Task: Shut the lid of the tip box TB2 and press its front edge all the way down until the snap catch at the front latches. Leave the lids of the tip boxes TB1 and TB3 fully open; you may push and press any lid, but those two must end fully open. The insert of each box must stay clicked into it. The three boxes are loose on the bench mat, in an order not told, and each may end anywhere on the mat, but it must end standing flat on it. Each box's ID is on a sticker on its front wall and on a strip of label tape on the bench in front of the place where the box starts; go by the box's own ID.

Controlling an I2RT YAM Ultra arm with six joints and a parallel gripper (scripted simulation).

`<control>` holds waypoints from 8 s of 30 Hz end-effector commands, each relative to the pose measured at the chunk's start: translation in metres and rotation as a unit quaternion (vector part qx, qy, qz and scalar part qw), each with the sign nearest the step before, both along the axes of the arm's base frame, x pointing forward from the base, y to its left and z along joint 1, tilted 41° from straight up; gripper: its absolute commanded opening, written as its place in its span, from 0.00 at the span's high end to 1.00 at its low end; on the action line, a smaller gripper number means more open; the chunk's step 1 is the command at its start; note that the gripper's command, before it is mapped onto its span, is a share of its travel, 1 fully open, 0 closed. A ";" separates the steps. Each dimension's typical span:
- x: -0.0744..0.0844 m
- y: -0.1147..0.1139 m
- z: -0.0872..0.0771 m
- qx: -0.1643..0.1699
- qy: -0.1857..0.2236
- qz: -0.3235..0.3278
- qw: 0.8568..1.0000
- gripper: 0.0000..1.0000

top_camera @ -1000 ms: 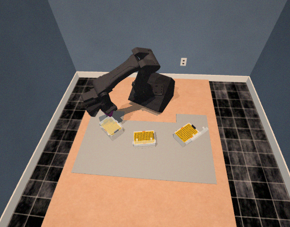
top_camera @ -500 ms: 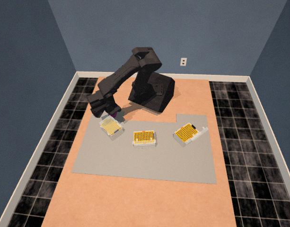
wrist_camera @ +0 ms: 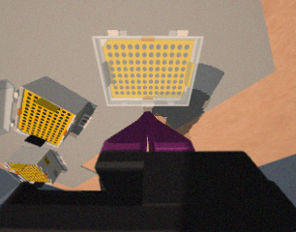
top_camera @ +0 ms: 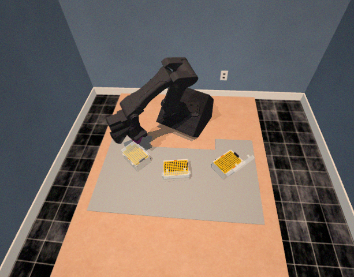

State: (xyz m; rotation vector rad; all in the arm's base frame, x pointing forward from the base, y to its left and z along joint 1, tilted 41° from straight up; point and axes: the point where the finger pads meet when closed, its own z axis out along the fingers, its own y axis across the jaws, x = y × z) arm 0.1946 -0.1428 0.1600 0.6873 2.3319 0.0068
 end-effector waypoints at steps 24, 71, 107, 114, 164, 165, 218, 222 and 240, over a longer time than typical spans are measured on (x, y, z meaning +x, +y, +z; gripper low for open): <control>0.020 -0.007 -0.020 -0.004 -0.004 -0.002 1.000 1.00; 0.026 -0.009 -0.027 -0.004 -0.004 -0.002 1.000 1.00; 0.032 -0.011 -0.035 -0.004 -0.004 -0.002 1.000 1.00; 0.033 -0.011 -0.036 -0.004 -0.004 -0.002 1.000 1.00; 0.033 -0.011 -0.036 -0.004 -0.004 -0.002 1.000 1.00; 0.033 -0.011 -0.036 -0.004 -0.004 -0.002 1.000 1.00; 0.000 -0.001 0.004 -0.004 -0.004 -0.002 1.000 1.00; -0.004 0.000 0.009 -0.005 -0.004 -0.002 1.000 1.00; -0.006 0.001 0.010 -0.005 -0.004 -0.002 1.000 1.00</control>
